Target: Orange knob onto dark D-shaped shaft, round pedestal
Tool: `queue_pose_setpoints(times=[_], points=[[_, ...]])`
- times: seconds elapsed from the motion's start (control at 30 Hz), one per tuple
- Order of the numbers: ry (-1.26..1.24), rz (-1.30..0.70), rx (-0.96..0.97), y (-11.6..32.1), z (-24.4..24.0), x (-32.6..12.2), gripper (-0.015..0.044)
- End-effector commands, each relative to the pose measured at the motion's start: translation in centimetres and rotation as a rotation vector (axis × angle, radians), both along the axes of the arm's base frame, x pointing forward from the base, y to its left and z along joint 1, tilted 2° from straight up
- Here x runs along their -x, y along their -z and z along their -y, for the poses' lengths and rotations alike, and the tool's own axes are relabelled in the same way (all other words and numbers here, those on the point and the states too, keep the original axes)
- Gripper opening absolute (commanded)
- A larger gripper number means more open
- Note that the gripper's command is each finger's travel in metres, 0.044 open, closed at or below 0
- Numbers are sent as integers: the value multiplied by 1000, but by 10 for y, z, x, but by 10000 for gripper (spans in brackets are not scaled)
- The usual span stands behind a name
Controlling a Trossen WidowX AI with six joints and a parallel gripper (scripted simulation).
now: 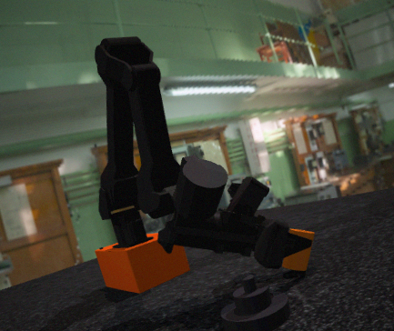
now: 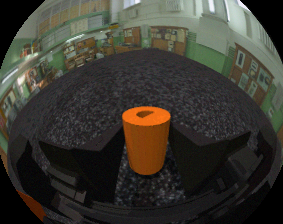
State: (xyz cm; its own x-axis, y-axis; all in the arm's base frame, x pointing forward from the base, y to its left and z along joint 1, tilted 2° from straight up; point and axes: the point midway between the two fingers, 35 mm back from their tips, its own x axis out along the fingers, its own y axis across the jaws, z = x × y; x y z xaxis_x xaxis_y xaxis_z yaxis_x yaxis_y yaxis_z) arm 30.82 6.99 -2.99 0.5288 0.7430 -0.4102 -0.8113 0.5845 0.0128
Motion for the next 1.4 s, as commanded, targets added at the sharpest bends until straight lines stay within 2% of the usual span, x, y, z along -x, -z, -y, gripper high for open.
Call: queue_pose_setpoints(times=[0.0, 0.03, 0.07, 0.83, 1.07, 1.37], points=[[-2, 3, -3, 0, 0, 0, 231], [-2, 3, -3, 0, 0, 0, 258], [-2, 3, -3, 0, 0, 0, 260], [-2, 3, -3, 0, 0, 0, 260], [-2, 3, -3, 0, 0, 0, 440], [-2, 3, -3, -1, 0, -1, 440]])
